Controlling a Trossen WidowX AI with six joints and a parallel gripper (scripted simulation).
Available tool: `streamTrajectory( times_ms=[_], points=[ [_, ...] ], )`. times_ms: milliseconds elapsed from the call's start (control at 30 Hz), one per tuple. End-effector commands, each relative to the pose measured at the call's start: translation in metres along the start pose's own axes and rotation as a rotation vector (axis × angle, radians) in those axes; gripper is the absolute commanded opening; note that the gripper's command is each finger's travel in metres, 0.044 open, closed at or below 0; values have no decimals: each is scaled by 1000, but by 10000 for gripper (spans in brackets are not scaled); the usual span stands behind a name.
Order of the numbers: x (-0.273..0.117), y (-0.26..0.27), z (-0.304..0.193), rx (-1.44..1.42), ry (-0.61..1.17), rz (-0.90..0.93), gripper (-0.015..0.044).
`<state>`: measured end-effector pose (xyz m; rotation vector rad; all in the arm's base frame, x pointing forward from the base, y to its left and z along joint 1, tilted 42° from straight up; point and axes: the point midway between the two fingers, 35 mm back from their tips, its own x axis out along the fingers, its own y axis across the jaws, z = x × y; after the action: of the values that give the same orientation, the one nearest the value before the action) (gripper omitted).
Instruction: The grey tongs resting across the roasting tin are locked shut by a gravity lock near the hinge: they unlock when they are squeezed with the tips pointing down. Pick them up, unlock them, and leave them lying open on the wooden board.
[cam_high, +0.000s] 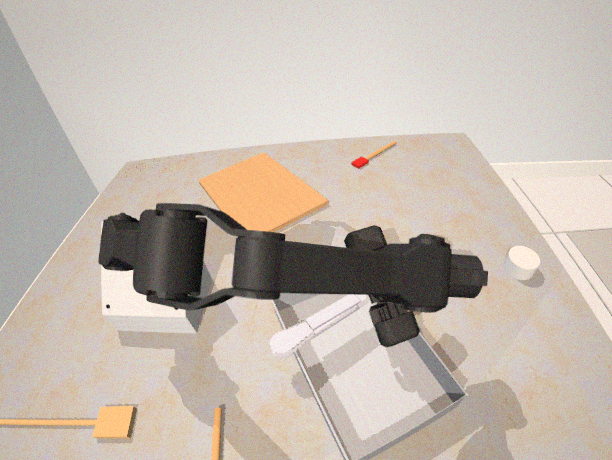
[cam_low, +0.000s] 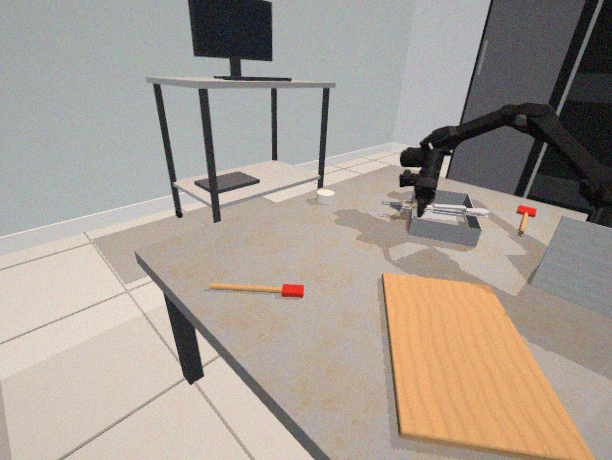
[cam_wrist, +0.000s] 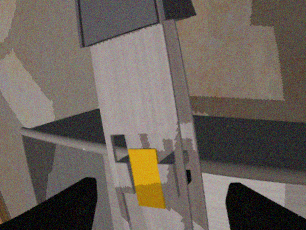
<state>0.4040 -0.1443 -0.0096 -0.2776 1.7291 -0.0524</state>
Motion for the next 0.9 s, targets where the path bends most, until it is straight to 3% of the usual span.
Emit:
streamTrajectory(
  times_ms=[0,133,267,833,867],
  points=[
    [9,0,-2,-6,11,-3,260],
    [12,0,-2,-6,11,-3,260],
    [7,0,-1,0,2,1,155],
    [7,0,-1,0,2,1,42],
    [7,0,-1,0,2,1,15]
  ],
)
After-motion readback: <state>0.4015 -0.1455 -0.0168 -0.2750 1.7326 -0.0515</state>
